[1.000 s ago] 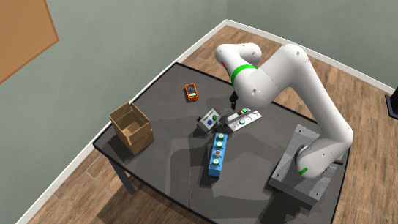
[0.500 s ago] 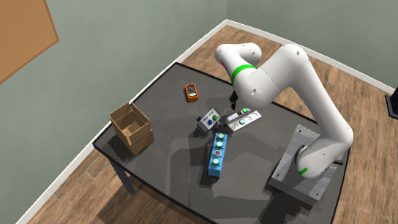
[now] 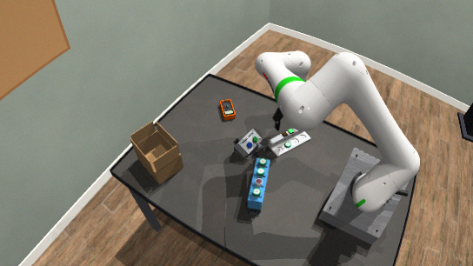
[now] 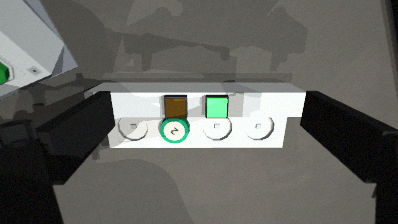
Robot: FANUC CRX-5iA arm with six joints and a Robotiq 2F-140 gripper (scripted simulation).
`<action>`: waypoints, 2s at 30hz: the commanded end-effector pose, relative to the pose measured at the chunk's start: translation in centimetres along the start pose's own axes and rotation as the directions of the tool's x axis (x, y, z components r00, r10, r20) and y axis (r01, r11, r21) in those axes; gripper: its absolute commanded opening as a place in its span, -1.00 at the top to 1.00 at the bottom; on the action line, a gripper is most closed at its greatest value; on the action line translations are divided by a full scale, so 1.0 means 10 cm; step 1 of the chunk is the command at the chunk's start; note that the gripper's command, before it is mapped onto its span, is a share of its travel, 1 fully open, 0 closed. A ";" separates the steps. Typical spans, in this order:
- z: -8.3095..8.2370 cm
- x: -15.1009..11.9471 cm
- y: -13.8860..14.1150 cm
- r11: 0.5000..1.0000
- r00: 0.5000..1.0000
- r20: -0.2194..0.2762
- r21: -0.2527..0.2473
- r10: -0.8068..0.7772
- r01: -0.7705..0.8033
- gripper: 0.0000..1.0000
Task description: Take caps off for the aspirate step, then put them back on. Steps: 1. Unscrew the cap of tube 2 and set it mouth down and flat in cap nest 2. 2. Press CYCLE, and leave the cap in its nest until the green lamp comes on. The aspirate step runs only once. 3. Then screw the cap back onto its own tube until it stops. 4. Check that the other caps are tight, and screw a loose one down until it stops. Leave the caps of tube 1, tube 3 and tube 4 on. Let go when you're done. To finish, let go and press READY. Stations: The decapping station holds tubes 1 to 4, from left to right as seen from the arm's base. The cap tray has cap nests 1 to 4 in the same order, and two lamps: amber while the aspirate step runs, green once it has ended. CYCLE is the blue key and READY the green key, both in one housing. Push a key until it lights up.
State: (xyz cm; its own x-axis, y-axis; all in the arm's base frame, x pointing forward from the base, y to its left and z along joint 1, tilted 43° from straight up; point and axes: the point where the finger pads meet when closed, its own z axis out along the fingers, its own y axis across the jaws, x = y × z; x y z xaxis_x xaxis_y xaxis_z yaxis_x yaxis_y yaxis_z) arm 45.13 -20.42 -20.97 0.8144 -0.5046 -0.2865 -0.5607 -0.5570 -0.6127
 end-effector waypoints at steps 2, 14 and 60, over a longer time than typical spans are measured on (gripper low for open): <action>-0.01 0.01 0.00 1.000 1.000 -0.002 -0.001 0.000 0.000 -1.00; -0.77 -0.55 -0.34 1.000 1.000 -0.001 -0.001 0.000 0.000 0.27; 0.52 -0.56 -0.35 1.000 1.000 -0.001 0.000 0.000 0.000 0.27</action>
State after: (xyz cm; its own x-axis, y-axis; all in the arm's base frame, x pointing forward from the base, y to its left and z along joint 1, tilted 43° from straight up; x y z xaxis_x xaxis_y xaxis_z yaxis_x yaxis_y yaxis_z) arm 43.29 -12.15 -21.04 0.8144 -0.5046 -0.2867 -0.5608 -0.5569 -0.6127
